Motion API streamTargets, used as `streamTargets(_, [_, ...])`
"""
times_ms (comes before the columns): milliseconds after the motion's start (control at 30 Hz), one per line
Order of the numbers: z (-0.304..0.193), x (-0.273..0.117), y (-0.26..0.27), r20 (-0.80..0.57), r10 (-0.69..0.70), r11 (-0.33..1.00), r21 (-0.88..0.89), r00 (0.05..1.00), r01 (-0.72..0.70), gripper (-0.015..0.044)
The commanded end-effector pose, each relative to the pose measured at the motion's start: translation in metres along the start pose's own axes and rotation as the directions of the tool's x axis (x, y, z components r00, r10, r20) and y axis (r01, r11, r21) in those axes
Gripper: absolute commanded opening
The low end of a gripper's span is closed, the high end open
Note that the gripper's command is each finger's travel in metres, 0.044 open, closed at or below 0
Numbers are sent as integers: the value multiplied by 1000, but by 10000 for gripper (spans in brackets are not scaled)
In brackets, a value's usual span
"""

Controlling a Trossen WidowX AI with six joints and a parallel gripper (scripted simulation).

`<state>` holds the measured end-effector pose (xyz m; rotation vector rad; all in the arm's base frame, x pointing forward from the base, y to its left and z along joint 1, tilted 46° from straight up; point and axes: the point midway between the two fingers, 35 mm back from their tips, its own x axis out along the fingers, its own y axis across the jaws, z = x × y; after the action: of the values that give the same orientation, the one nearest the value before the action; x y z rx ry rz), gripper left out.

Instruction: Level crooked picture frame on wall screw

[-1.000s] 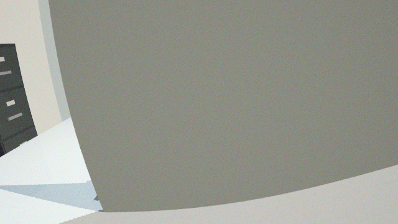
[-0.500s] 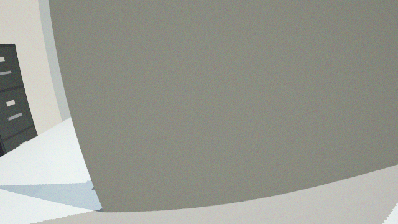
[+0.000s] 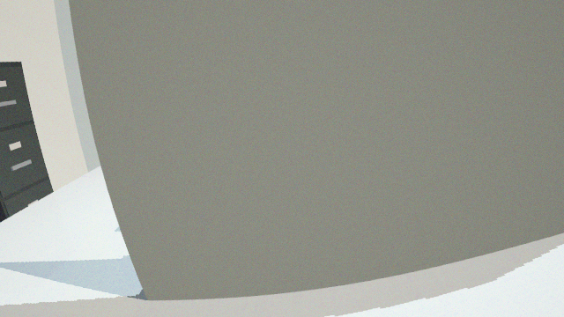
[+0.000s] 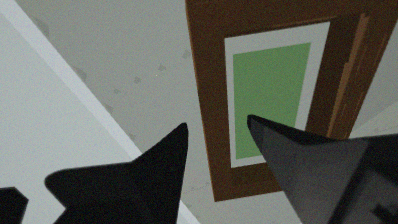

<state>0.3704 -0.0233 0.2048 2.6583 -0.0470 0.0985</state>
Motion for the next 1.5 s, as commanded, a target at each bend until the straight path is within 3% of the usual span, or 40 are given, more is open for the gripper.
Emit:
streamTargets(0, [-3, 2, 2, -7, 7, 1000, -5, 1000, -7, 260])
streamTargets(1200, [-3, 3, 2, -7, 7, 1000, -5, 1000, -7, 260])
streamTargets(1400, [-3, 3, 2, -7, 7, 1000, -5, 1000, -7, 103])
streamTargets(1467, [-3, 3, 2, -7, 7, 1000, -5, 1000, -7, 89])
